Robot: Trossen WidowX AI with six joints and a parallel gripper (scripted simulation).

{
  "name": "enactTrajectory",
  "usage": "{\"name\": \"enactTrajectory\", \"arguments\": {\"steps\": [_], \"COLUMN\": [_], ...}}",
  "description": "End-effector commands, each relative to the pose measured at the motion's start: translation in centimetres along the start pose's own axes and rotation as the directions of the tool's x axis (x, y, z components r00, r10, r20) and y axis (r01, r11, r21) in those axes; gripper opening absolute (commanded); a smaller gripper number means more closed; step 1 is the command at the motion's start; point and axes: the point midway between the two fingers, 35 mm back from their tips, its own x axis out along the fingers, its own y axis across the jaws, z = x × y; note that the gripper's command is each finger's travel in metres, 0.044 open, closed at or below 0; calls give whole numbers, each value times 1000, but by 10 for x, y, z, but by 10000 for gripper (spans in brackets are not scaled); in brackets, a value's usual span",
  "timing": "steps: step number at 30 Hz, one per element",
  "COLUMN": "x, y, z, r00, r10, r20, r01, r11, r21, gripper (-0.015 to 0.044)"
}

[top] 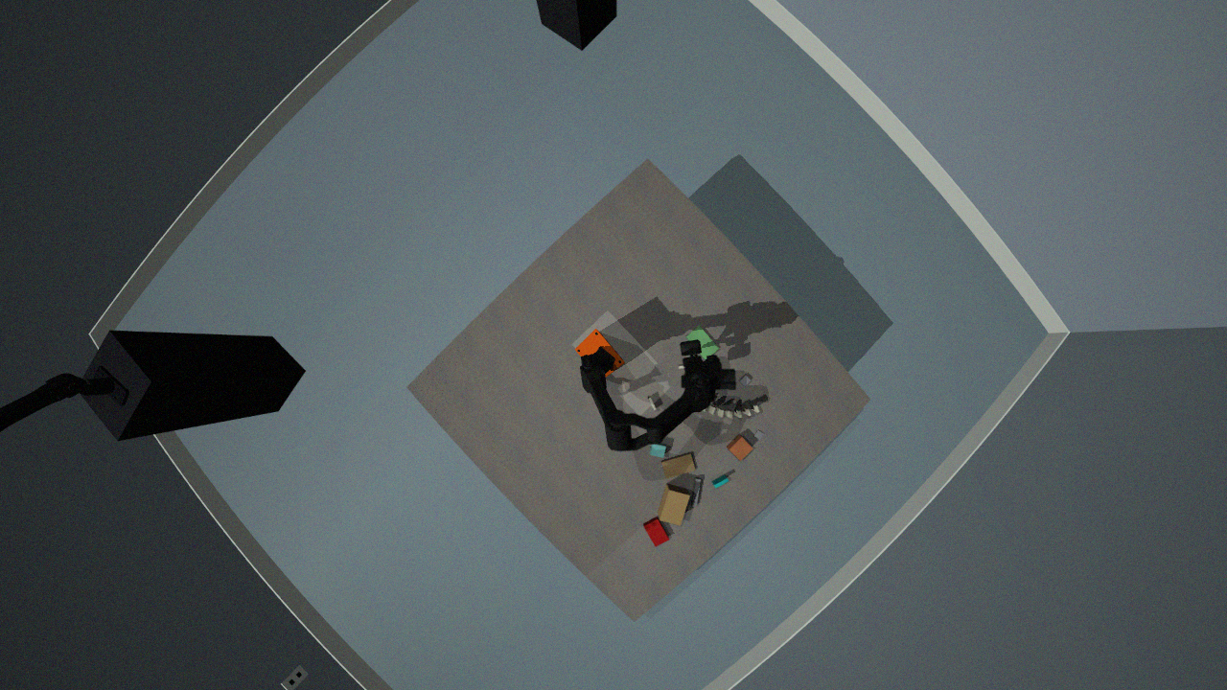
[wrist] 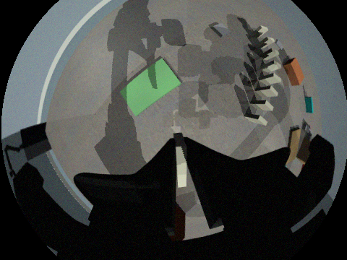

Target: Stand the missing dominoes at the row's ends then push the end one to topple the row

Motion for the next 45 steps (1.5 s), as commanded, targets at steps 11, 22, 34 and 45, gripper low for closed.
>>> {"name": "enactTrajectory", "arguments": {"steps": [11,22,34,45], "x": [37,54,58,48], "y": [3,6,5,1], "z": [10,12,8,-2], "r00": [966,898,789,662], "r10": [133,186,198,172], "r20": [222,399,581,730], "r01": [-140,-199,-207,-168], "r11": [990,980,977,983], "r21": [20,-9,-53,-79], "gripper": [22,22,22,22]}}
